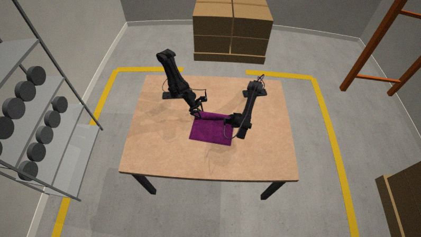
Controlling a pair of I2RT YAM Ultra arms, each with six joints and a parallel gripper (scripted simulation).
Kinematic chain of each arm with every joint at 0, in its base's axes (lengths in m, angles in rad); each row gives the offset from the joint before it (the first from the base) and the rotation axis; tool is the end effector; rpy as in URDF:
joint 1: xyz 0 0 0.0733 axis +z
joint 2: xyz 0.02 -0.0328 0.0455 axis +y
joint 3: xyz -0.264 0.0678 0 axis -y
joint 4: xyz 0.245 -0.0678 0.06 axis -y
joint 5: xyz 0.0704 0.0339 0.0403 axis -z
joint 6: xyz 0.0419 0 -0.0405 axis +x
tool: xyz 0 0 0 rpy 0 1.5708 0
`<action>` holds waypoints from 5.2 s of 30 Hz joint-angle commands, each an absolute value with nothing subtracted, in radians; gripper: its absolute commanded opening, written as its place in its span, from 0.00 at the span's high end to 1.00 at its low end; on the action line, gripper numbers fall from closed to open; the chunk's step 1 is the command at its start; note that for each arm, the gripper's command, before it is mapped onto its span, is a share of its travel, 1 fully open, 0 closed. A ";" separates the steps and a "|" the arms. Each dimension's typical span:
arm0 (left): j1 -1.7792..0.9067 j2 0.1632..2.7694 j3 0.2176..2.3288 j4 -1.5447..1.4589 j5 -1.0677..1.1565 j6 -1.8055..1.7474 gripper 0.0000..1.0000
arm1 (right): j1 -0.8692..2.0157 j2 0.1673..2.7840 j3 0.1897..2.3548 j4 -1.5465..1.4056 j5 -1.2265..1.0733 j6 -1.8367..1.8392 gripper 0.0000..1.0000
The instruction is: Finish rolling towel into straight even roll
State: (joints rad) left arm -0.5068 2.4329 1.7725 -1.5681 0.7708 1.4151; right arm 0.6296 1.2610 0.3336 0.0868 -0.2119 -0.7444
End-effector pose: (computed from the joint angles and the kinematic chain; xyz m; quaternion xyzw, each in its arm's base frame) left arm 0.3266 -0.2135 0.1083 -0.6494 -0.6018 0.4510 0.1129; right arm 0.1628 0.1309 0.1271 -0.6183 0.6942 0.0782 0.3601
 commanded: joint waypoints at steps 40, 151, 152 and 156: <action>-0.501 2.411 1.783 -1.571 0.772 1.417 0.34 | 0.639 1.276 0.327 0.121 -0.213 -0.742 0.73; -0.565 1.744 0.849 -0.190 0.620 1.349 0.23 | 0.257 1.995 1.021 -0.905 -0.968 -0.941 0.73; -0.565 1.744 0.849 -0.190 0.620 1.349 0.28 | 0.257 1.995 1.021 -0.905 -0.968 -0.941 0.73; -0.565 1.744 0.849 -0.190 0.620 1.349 0.45 | 0.257 1.995 1.021 -0.905 -0.968 -0.941 0.73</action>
State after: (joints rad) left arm -0.5568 1.7374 0.8204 -0.2073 0.6128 1.3613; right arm 0.2577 1.9648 1.0130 -0.8967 -0.9977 -0.9325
